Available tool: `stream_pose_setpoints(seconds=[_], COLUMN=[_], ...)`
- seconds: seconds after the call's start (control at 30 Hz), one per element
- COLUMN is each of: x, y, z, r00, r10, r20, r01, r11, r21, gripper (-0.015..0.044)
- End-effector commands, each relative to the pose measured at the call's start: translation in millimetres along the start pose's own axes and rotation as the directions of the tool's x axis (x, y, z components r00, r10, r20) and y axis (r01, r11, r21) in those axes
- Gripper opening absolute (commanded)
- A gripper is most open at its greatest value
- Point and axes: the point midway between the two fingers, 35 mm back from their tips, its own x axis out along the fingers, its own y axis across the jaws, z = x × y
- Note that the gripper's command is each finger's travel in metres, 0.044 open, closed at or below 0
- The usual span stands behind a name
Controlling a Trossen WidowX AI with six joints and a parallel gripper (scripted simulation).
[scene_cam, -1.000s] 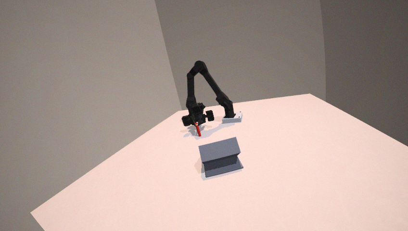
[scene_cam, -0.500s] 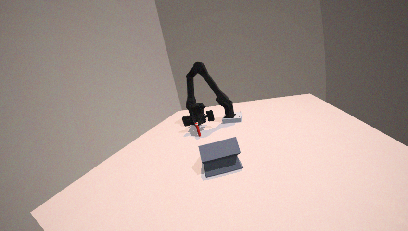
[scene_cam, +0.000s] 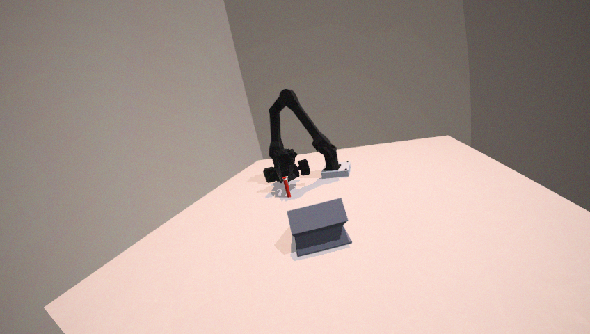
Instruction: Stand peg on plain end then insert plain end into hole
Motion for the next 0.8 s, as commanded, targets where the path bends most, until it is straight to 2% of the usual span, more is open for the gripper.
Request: stream_pose_setpoints(seconds=[0.0,0.43,0.77], x=[0.0,0.0,0.0], y=[0.1,0.1,0.1], z=[0.0,0.0,0.0], r00=[1.000,1.000,1.000], r10=[0.001,0.001,0.001], r20=[-0.001,-0.001,-0.001], r01=[-0.001,-0.001,-0.001], r11=[1.000,1.000,1.000], r21=[0.000,0.000,0.000], gripper=[0.0130,0.0130,0.0393])
